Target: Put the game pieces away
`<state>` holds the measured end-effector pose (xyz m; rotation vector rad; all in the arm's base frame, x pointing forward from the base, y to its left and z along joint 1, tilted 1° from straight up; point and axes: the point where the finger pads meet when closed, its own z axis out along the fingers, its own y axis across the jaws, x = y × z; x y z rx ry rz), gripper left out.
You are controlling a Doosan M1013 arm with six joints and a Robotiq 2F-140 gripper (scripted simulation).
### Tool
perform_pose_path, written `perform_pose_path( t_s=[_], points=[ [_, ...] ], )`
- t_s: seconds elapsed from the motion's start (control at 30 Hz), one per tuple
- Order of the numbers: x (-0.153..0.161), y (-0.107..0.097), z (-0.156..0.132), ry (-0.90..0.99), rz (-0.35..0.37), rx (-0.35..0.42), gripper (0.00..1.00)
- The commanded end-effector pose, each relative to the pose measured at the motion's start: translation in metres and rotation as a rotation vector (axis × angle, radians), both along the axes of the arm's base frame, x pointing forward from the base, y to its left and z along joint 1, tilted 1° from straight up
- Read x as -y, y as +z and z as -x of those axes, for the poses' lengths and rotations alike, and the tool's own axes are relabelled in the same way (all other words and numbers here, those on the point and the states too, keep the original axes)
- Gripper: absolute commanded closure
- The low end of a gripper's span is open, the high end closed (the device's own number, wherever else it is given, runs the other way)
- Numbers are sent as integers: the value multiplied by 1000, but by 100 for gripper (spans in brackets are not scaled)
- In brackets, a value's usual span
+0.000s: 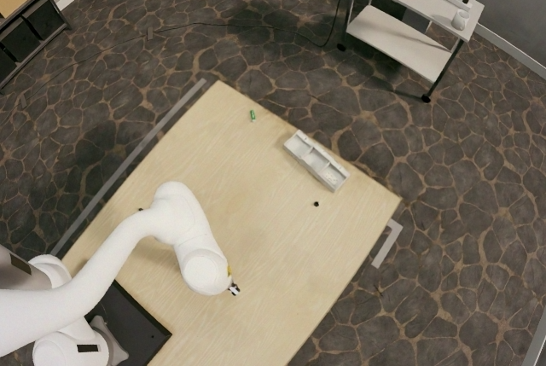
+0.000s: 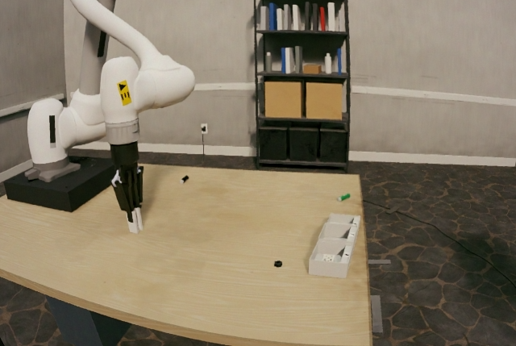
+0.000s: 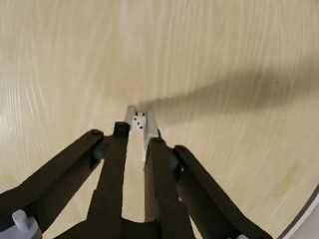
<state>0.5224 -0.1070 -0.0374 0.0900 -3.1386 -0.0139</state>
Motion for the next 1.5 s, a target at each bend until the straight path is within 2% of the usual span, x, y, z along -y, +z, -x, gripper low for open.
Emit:
perform_pose_path(
  t_s=[0.0, 0.53, 1.2, 1.47],
  points=[
    [0, 0, 0, 0, 0, 1, 84],
    [0, 0, 0, 0, 0, 1, 84],
    [1, 60, -1, 0, 0, 1, 84],
    [1, 60, -1, 0, 0, 1, 84]
  ],
)
